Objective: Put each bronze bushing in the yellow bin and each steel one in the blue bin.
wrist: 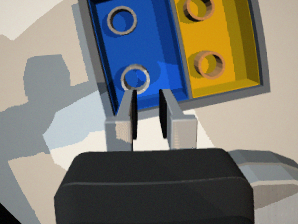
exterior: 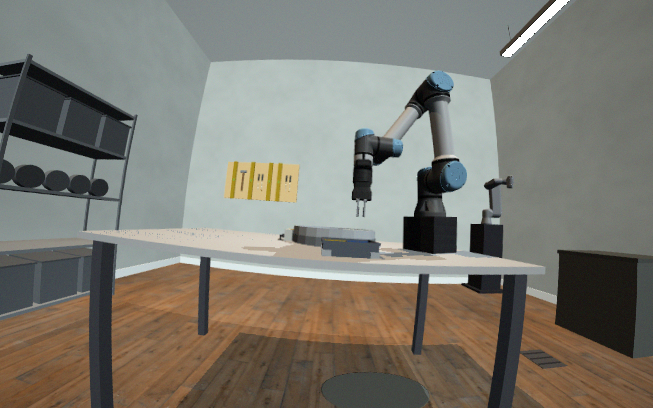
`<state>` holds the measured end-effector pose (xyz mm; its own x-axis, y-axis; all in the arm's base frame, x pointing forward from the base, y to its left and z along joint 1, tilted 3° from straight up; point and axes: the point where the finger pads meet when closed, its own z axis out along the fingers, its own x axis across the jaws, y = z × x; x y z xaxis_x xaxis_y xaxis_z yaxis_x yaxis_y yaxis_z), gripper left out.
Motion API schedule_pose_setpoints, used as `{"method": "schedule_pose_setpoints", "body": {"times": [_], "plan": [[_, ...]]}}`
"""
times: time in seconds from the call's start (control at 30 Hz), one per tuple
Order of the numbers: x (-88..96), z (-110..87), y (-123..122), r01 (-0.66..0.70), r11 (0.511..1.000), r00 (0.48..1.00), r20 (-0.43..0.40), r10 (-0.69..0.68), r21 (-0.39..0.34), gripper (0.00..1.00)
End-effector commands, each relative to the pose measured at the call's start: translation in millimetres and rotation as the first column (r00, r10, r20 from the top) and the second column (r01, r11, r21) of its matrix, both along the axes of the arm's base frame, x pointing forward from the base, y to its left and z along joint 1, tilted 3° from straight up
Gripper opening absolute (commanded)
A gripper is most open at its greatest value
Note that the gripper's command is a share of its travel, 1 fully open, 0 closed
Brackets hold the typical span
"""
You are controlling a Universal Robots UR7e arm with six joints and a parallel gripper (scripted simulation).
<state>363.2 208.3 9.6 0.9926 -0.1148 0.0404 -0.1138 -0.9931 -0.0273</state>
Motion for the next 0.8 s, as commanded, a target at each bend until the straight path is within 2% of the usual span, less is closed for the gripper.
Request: {"method": "schedule_pose_setpoints", "body": {"times": [0.0,0.17,0.3,0.37,0.4,0.5,0.63,0.7,0.77], "plan": [[0.4,0.4,0,0.000,1.000,1.000,0.001,0.000,0.000,0.42],[0.4,0.4,0,0.000,1.000,1.000,0.001,0.000,0.000,0.42],[-5.7,-1.6,-41,0.000,1.000,1.000,0.001,0.000,0.000,0.40],[-5.7,-1.6,-41,0.000,1.000,1.000,0.001,0.000,0.000,0.40],[-7.2,-2.1,-51,0.000,1.000,1.000,0.001,0.000,0.000,0.40],[-7.2,-2.1,-51,0.000,1.000,1.000,0.001,0.000,0.000,0.40],[-13.0,-3.9,-90,0.000,1.000,1.000,0.001,0.000,0.000,0.40],[-14.8,-4.5,-102,0.000,1.000,1.000,0.001,0.000,0.000,0.40],[-14.8,-4.5,-102,0.000,1.000,1.000,0.001,0.000,0.000,0.40]]}}
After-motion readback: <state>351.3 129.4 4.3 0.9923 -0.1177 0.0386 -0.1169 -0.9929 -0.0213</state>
